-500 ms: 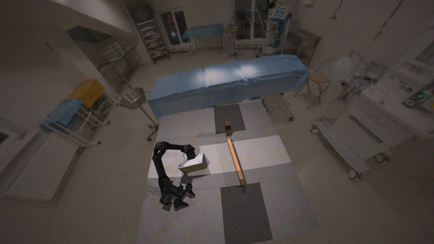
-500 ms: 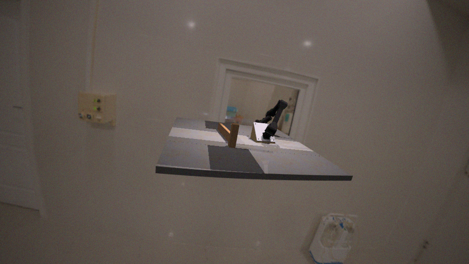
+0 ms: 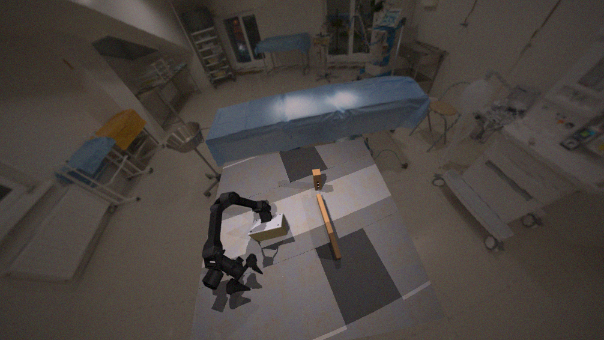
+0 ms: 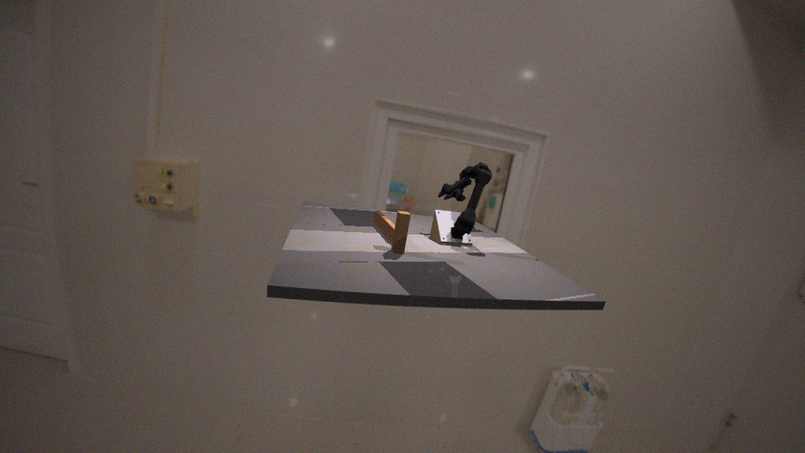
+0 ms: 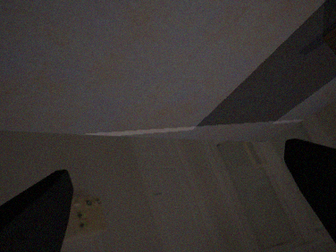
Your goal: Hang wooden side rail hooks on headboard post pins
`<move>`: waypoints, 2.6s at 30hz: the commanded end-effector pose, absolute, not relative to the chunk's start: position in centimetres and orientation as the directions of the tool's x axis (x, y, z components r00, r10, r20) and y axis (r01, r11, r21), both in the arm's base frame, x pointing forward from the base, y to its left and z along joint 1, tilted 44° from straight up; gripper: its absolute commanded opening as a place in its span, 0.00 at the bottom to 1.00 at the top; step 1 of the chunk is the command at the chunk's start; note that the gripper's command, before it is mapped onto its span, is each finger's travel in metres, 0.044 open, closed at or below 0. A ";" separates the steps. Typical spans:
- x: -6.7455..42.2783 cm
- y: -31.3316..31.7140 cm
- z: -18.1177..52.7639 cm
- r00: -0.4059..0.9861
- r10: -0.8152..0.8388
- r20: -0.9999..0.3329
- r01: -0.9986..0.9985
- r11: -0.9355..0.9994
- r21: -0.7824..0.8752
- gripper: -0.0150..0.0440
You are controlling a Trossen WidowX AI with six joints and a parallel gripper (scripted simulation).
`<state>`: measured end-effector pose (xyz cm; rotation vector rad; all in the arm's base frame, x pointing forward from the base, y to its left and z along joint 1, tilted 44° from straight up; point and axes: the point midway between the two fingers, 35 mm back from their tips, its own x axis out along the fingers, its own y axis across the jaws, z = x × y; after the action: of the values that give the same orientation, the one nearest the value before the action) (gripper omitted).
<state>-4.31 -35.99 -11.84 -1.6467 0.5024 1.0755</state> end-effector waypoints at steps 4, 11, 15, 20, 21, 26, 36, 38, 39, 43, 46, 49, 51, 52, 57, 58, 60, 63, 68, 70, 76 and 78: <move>-2.9 -39.7 -5.2 0.513 0.190 -0.837 -0.762 -0.348 -0.546 1.00; 2.1 -39.8 -3.6 0.511 0.168 -0.843 -0.715 -0.461 -0.525 1.00; 7.8 -39.0 -1.1 0.524 0.172 -0.834 -0.650 -0.552 -0.522 1.00; 14.9 -36.3 2.2 0.548 0.191 -0.814 -0.539 -0.664 -0.518 1.00; 16.2 -35.5 2.8 0.553 0.197 -0.809 -0.513 -0.685 -0.517 1.00; 22.3 -30.8 5.9 0.581 0.239 -0.778 -0.370 -0.774 -0.514 1.00; 30.2 -18.2 11.1 0.615 0.387 -0.687 -0.042 -0.854 -0.519 1.00; 31.0 -15.3 12.0 0.614 0.426 -0.665 0.029 -0.853 -0.520 1.00; 31.3 -13.8 12.5 0.612 0.446 -0.653 0.064 -0.851 -0.521 1.00; 31.7 -8.0 14.1 0.592 0.533 -0.605 0.208 -0.826 -0.524 1.00; 31.3 -3.7 15.1 0.564 0.600 -0.567 0.314 -0.791 -0.525 1.00; 30.3 0.4 16.0 0.525 0.669 -0.527 0.418 -0.741 -0.525 1.00; 29.5 2.8 16.5 0.495 0.709 -0.502 0.477 -0.705 -0.525 1.00; 29.2 3.4 16.6 0.487 0.719 -0.496 0.492 -0.695 -0.524 1.00; 29.1 3.6 16.6 0.484 0.722 -0.494 0.497 -0.691 -0.524 1.00; 29.1 3.6 16.6 0.484 0.722 -0.494 0.497 -0.691 -0.524 1.00; 29.1 3.6 16.6 0.484 0.722 -0.494 0.497 -0.691 -0.524 1.00; 29.1 3.6 16.6 0.484 0.722 -0.494 0.497 -0.691 -0.524 1.00; 29.1 3.6 16.6 0.484 0.722 -0.494 0.497 -0.691 -0.524 1.00; 29.1 3.6 16.6 0.484 0.722 -0.494 0.497 -0.691 -0.524 1.00; 29.2 3.6 16.6 0.481 0.723 -0.496 0.501 -0.691 -0.521 1.00; 29.7 3.4 16.9 0.460 0.727 -0.511 0.532 -0.686 -0.497 1.00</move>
<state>29.22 3.50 16.64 -2.4272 -1.0378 1.0354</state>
